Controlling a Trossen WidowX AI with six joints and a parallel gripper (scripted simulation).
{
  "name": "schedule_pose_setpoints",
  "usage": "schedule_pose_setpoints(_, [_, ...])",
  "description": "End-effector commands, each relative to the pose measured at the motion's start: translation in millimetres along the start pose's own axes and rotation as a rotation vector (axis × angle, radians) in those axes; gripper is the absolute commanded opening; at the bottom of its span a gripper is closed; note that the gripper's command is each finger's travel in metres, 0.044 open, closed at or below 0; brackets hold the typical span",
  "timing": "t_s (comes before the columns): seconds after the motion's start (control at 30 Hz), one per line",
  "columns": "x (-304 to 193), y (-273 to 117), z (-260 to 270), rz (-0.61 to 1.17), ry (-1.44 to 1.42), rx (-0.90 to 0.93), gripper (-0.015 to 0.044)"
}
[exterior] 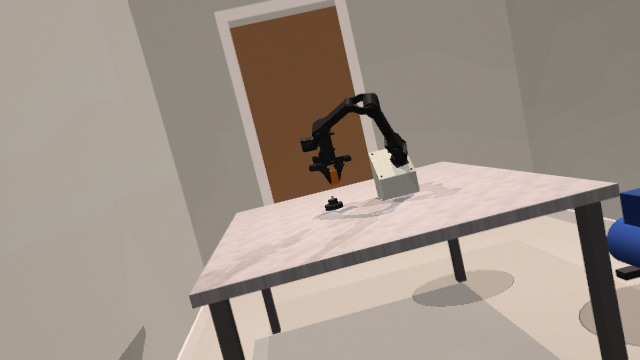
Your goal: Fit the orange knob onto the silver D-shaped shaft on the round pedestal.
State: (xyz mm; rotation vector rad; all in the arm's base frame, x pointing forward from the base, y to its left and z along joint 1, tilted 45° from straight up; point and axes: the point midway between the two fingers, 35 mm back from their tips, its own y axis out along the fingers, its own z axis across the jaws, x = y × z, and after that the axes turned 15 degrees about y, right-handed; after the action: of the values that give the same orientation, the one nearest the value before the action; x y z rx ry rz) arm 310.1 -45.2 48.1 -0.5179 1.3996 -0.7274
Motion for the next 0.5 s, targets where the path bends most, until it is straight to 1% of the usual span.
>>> schedule_pose_setpoints(0.0, [14.5, 1.4, 4.2, -0.008, -0.005, 0.009, 0.0000])
schedule_pose_setpoints(0.47, [56.2, 17.2, 7.9, -0.009, -0.006, 0.010, 0.0000])
